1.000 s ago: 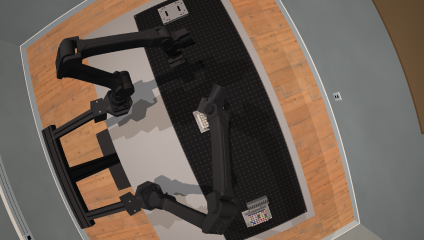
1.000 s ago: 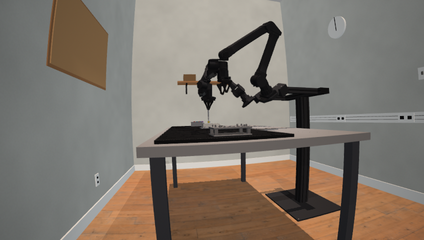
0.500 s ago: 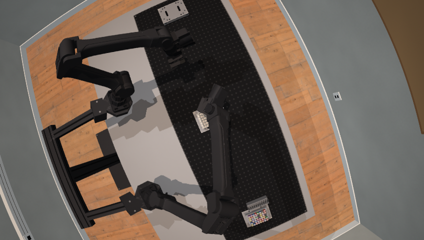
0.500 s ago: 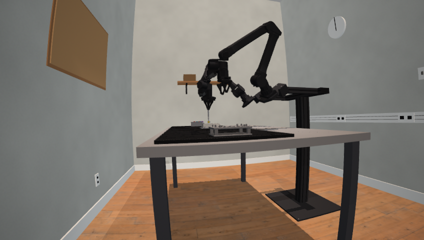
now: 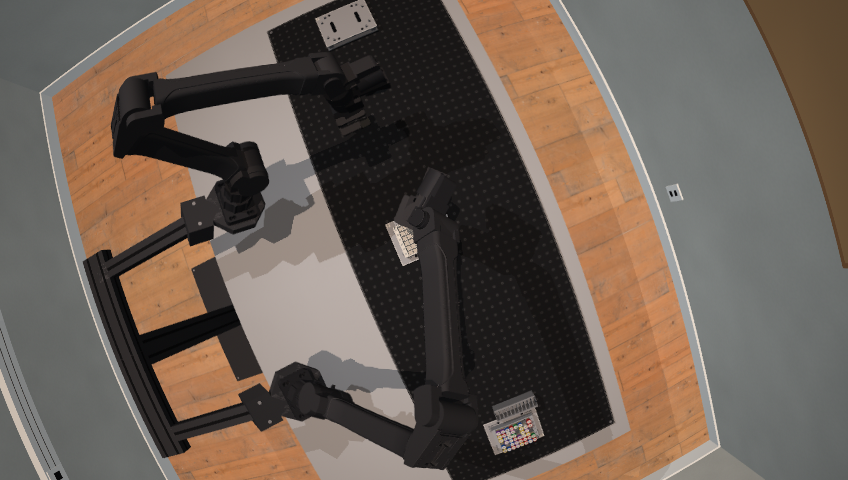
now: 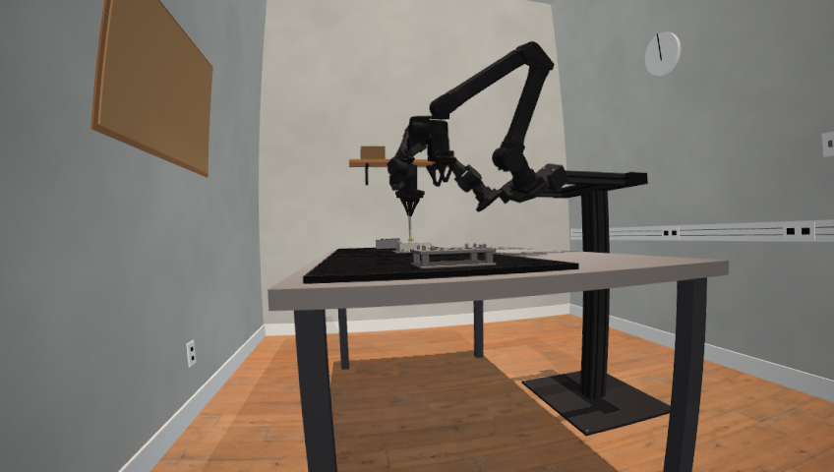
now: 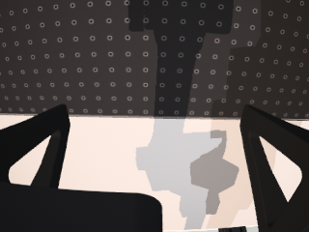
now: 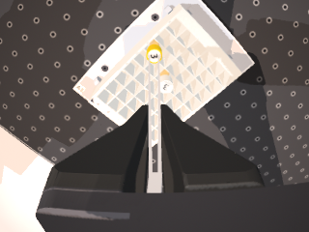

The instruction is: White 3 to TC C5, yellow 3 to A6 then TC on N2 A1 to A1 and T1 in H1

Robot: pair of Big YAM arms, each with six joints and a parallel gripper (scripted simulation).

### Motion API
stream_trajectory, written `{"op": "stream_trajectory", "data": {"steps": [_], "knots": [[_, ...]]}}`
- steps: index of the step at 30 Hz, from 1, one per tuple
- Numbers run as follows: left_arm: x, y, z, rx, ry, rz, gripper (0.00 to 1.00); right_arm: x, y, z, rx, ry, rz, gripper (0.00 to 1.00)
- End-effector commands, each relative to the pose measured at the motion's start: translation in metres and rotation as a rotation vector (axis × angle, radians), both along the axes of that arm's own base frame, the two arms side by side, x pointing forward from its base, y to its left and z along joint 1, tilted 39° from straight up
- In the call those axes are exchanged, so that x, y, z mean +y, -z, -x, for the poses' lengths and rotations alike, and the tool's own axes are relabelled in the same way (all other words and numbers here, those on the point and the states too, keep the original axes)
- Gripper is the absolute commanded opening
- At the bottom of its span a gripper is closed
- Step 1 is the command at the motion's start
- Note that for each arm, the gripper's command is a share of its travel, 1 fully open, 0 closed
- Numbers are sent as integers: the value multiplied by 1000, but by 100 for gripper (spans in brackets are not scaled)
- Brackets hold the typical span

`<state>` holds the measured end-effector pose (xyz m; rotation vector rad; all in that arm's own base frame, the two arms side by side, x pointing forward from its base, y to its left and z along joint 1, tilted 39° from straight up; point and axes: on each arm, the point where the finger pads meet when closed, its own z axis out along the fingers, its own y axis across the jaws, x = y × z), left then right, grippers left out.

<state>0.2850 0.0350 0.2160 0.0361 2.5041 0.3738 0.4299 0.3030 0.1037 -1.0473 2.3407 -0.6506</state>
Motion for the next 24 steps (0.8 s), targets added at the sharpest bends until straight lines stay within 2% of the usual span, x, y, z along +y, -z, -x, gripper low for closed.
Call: {"op": "stream_trajectory", "data": {"steps": [1, 24], "knots": [[-1, -13, -5, -25, 14, -4, 100, 4, 0, -12, -10, 4, -11, 7], [-1, -13, -5, -25, 14, -4, 100, 6, -3, -15, -15, 4, -17, 7]]}}
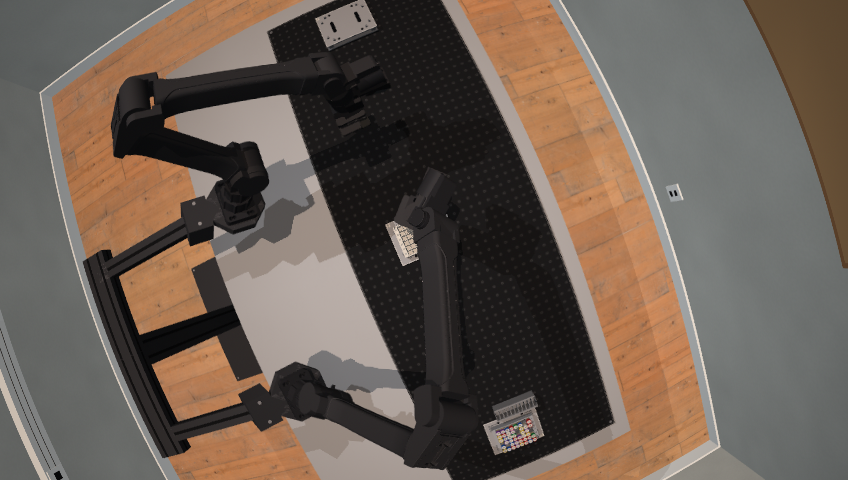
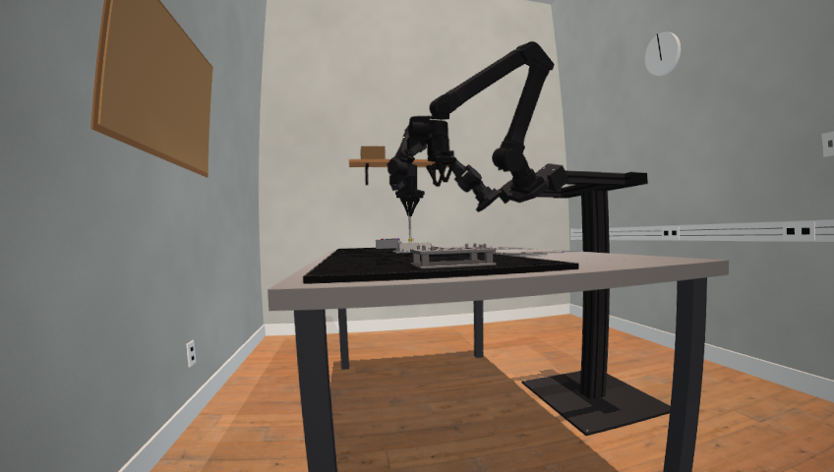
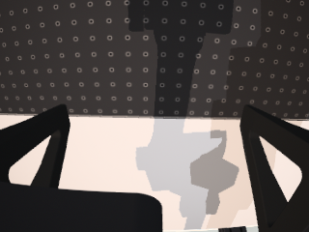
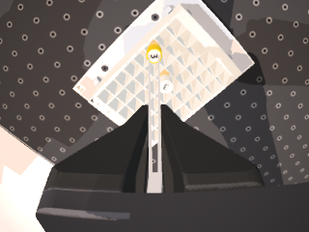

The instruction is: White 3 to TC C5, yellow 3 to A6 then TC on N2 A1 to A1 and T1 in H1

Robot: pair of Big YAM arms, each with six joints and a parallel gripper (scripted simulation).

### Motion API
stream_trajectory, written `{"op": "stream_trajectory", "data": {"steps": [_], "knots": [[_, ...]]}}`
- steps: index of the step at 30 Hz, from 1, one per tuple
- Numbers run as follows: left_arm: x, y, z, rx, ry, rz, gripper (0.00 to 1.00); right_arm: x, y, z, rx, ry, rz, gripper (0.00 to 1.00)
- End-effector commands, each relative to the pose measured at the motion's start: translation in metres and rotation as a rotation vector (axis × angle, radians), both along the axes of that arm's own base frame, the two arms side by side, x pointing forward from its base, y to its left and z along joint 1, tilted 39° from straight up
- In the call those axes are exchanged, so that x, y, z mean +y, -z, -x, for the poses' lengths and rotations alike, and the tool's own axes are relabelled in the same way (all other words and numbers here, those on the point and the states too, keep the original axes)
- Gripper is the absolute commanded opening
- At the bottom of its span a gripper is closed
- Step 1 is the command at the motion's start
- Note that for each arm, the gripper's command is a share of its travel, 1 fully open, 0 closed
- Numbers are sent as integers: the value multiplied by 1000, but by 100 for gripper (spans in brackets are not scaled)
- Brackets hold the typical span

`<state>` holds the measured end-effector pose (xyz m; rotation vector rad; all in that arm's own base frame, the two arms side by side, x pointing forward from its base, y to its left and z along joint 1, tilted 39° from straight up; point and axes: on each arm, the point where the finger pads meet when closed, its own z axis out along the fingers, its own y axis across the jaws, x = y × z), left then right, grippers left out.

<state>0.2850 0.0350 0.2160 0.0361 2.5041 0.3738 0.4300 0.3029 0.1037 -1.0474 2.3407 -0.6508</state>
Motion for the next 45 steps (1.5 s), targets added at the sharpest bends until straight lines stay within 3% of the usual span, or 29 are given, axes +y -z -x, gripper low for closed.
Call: {"op": "stream_trajectory", "data": {"steps": [1, 25, 34, 39, 45], "knots": [[-1, -13, -5, -25, 14, -4, 100, 6, -4, -15, -16, 4, -17, 7], [-1, -13, -5, -25, 14, -4, 100, 5, -1, -13, -12, 4, -13, 7], [-1, -13, -5, -25, 14, -4, 100, 9, -10, -2, -7, 1, -12, 7], [-1, -13, -5, -25, 14, -4, 100, 19, -29, 1, -33, -10, -40, 7], [-1, -13, -5, -25, 14, -4, 100, 14, -22, 4, -18, -3, -23, 7]]}}
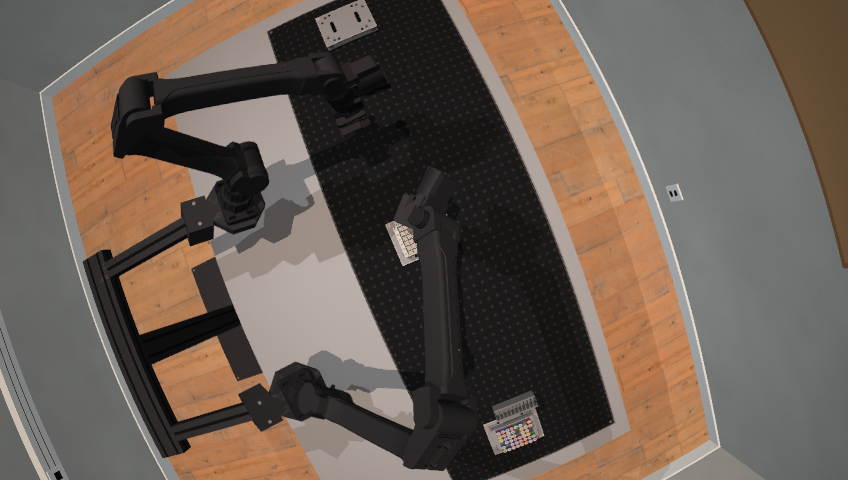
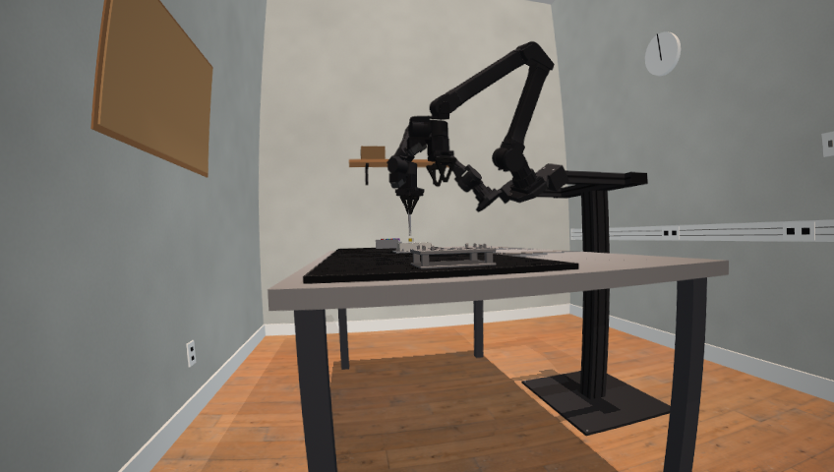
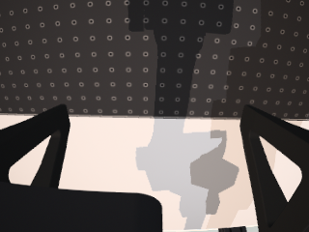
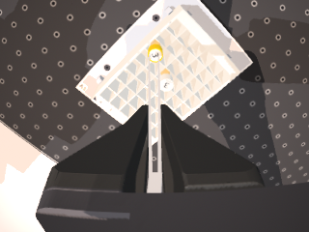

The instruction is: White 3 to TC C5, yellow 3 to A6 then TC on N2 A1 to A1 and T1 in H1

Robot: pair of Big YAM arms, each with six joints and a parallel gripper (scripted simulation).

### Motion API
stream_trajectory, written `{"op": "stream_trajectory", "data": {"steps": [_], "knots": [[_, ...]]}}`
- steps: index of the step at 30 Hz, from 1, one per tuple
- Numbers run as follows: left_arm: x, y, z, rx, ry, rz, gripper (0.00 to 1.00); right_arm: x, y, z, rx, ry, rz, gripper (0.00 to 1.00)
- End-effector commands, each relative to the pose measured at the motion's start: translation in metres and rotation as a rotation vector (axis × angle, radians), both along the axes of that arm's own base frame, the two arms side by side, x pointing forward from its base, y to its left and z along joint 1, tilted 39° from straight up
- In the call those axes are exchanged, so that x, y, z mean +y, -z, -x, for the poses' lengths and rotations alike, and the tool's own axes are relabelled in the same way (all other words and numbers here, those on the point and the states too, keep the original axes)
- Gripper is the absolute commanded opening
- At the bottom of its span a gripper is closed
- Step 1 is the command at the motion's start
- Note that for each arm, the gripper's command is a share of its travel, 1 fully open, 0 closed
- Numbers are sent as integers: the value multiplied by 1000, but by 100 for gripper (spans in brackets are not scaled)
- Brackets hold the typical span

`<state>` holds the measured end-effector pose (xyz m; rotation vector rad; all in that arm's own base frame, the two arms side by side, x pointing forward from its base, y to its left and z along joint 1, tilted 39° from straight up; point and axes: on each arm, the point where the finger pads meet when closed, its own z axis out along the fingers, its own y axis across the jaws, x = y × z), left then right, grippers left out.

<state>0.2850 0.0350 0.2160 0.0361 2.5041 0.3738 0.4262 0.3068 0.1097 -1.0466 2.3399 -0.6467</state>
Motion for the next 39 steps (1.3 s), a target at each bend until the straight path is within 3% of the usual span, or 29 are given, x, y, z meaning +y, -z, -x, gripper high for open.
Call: {"op": "stream_trajectory", "data": {"steps": [1, 3, 5, 20, 23, 25, 34, 39], "knots": [[-1, -13, -5, -25, 14, -4, 100, 12, -19, 1, -21, -6, -24, 7], [-1, -13, -5, -25, 14, -4, 100, -12, -12, 0, -18, 64, -42, 7], [-1, -13, -5, -25, 14, -4, 100, -12, -12, 0, -18, 64, -42, 7], [-1, -13, -5, -25, 14, -4, 100, -32, -21, -4, -126, 365, -305, 7], [-1, -13, -5, -25, 14, -4, 100, -18, -16, -5, -125, 366, -316, 7], [-1, -13, -5, -25, 14, -4, 100, -36, -23, -3, -146, 426, -353, 7], [-1, -13, -5, -25, 14, -4, 100, -51, -27, -3, -206, 609, -494, 7], [-1, -13, -5, -25, 14, -4, 100, -56, -23, -3, -212, 650, -509, 7]]}}
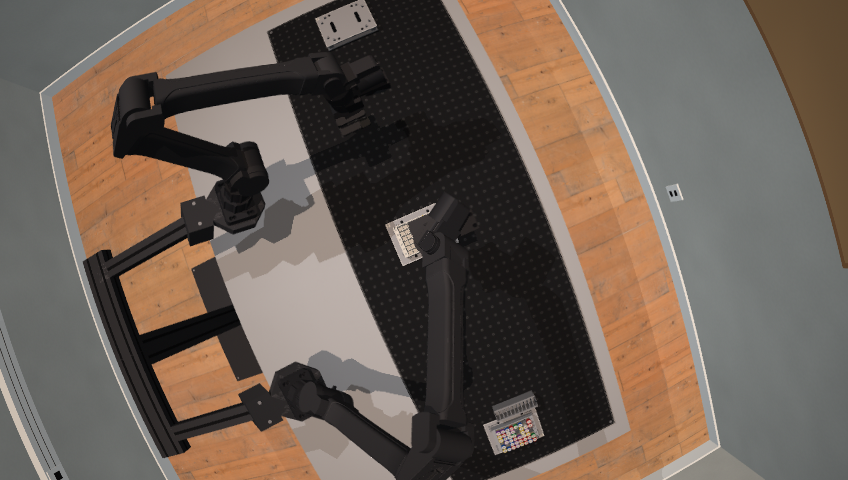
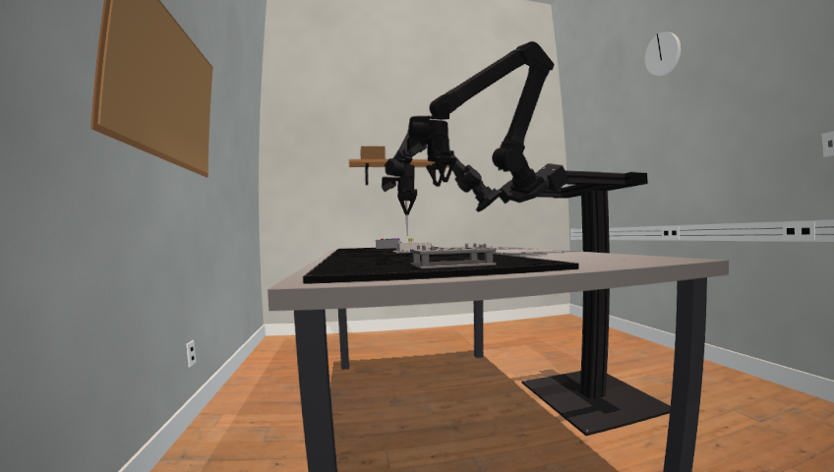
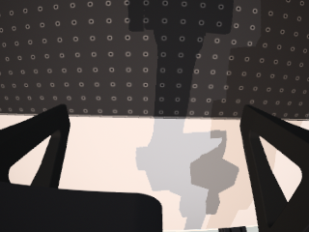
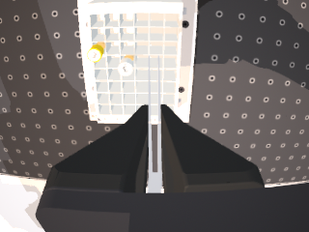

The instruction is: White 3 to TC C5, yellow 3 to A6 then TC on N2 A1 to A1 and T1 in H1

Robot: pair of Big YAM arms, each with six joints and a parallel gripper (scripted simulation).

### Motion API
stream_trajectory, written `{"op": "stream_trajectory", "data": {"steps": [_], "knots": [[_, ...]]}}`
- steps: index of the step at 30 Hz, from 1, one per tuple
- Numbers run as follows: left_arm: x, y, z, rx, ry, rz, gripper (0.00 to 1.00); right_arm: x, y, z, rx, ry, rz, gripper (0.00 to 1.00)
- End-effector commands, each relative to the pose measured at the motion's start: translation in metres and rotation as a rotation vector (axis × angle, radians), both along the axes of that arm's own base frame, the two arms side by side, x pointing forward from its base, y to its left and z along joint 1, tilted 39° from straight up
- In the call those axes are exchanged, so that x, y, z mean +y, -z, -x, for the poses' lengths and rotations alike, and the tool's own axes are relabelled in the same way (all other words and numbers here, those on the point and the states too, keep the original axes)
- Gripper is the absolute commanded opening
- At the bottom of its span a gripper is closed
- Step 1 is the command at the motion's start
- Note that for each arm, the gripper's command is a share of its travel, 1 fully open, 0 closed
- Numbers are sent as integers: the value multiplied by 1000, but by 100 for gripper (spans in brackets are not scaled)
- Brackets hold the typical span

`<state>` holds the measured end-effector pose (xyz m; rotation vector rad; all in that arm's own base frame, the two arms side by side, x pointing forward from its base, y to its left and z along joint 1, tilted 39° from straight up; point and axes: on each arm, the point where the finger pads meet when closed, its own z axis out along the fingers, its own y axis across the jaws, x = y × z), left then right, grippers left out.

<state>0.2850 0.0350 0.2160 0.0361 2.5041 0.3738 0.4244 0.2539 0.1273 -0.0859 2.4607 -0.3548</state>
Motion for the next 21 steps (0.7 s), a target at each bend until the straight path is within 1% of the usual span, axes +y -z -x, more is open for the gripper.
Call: {"op": "stream_trajectory", "data": {"steps": [1, 3, 15, 17, 18, 19, 21], "knots": [[-1, -13, -5, -25, 14, -4, 100, 8, -15, -5, -49, 43, -66, 7], [-1, -13, -5, -25, 14, -4, 100, -8, -13, -5, -47, 63, -60, 7], [-1, -13, -5, -25, 14, -4, 100, -26, -19, -5, -45, 51, -39, 7], [-1, -13, -5, -25, 14, -4, 100, -26, -19, -5, -45, 51, -39, 7], [-1, -13, -5, -25, 14, -4, 100, -20, -12, -5, -33, 38, -29, 7], [-1, -13, -5, -25, 14, -4, 100, -29, -15, -4, -37, 49, -32, 7], [-1, -13, -5, -25, 14, -4, 100, -32, -21, -4, -45, 50, -39, 7]]}}
